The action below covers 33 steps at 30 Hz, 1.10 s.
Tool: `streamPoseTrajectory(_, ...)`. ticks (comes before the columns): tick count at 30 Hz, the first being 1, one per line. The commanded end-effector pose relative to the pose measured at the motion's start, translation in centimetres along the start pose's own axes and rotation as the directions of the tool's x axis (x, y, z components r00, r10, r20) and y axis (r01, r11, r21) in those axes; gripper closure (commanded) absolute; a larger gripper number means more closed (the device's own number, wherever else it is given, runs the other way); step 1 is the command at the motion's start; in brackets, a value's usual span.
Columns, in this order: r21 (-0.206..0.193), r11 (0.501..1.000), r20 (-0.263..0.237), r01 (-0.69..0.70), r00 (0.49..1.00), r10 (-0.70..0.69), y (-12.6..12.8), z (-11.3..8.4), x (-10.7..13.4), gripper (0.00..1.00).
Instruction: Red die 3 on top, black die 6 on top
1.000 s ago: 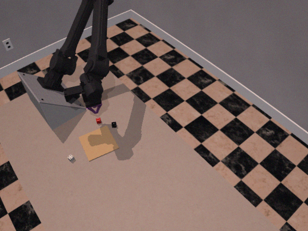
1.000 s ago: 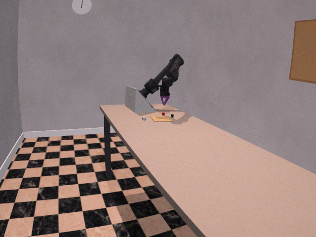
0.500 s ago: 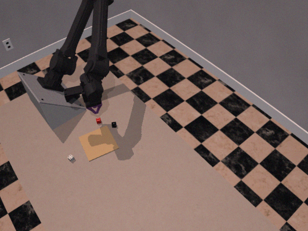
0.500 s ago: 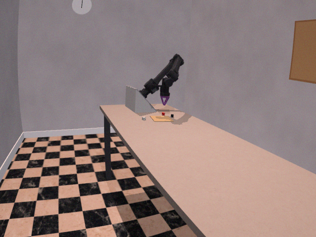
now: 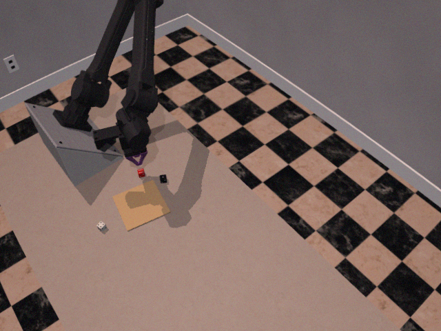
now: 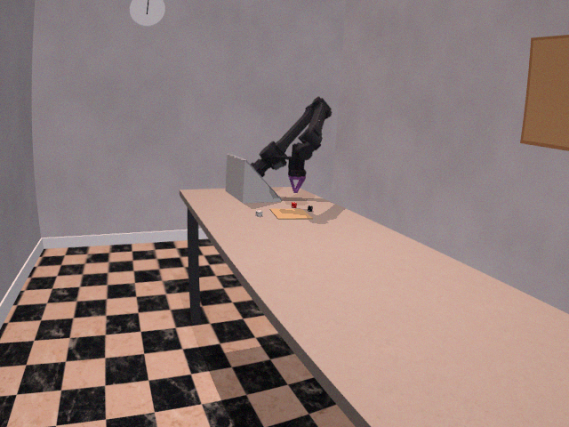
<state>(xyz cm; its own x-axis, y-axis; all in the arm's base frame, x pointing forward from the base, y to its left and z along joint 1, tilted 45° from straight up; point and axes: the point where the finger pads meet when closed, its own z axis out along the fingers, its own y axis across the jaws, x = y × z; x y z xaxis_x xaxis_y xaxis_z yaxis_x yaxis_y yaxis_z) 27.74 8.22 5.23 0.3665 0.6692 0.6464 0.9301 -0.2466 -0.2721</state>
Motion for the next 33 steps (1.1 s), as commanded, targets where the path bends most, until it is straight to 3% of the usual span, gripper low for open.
streamPoseTrajectory(1, -0.011, 1.0, -0.004, -0.022, 1.0, 0.022, 0.5, 0.3, -0.2, 0.65)
streamPoseTrajectory(15, -0.003, 1.0, -0.001, -0.015, 1.0, 0.015, 0.3, 2.8, 0.0, 0.65)
streamPoseTrajectory(33, -0.004, 1.0, -0.002, -0.014, 1.0, 0.014, 0.4, 4.2, 0.0, 0.65)
